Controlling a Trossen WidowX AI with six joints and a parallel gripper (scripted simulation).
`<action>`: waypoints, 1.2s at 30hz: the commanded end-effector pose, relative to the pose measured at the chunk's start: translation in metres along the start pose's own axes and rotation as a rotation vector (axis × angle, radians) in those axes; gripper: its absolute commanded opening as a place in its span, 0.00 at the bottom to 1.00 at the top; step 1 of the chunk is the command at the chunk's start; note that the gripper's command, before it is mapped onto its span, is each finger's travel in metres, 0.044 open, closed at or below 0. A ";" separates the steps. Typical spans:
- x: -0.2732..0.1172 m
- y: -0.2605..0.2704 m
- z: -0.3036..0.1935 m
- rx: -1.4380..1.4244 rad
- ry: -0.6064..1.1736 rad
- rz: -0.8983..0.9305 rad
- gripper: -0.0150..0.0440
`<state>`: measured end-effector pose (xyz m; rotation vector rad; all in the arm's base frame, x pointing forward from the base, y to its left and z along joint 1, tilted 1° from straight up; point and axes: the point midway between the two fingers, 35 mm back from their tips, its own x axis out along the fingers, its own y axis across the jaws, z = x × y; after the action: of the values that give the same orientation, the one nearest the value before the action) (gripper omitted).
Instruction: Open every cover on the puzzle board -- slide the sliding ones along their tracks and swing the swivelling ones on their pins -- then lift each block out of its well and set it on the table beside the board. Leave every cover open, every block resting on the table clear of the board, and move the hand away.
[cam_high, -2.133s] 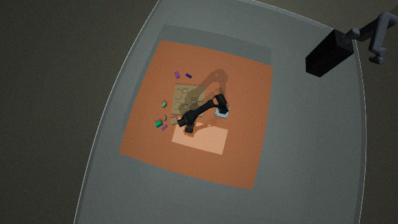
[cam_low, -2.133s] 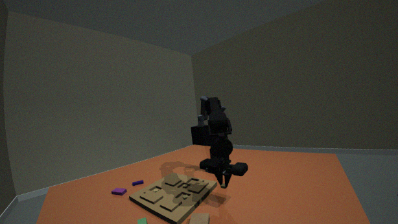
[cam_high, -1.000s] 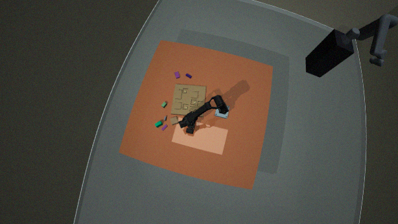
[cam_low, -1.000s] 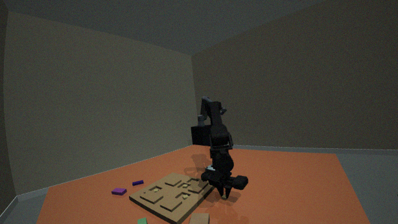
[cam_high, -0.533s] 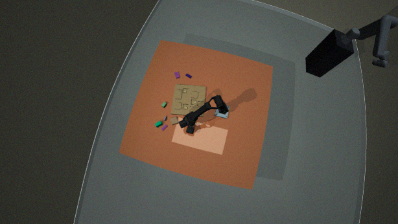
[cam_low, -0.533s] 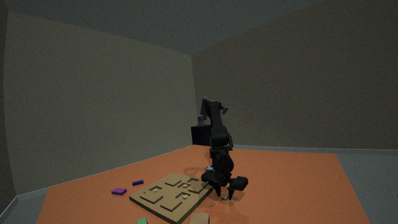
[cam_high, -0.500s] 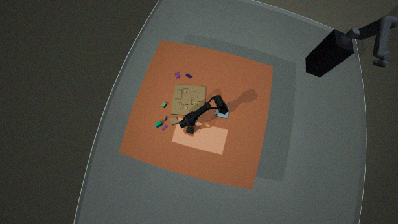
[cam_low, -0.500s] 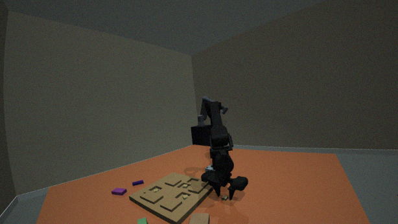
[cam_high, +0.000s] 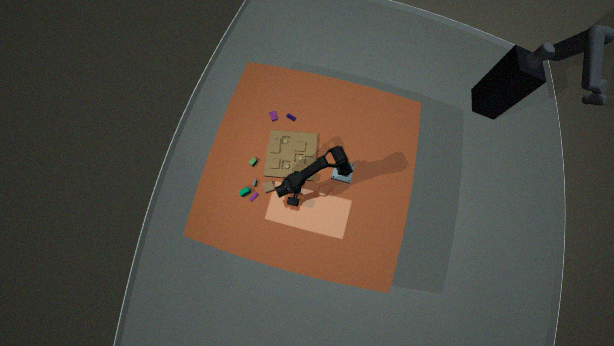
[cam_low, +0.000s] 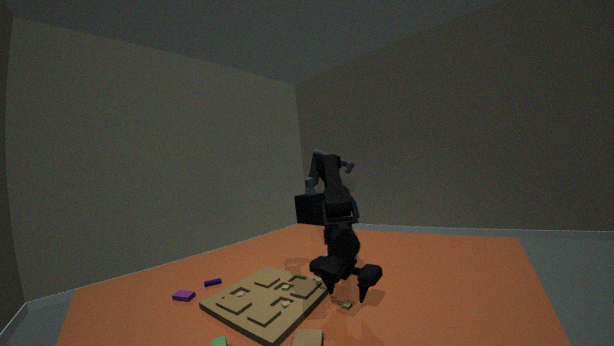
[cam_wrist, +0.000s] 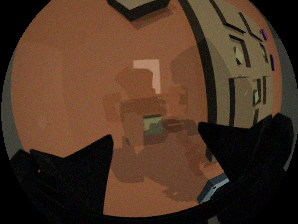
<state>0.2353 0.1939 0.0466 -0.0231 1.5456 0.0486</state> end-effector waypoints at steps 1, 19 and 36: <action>-0.017 0.002 0.003 0.002 -0.011 0.005 1.00; -0.054 -0.009 0.003 -0.014 -0.010 0.001 0.87; -0.055 -0.104 0.030 -0.223 -0.014 -0.008 0.25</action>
<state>0.2676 0.1103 0.1024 -0.1674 1.5173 0.1825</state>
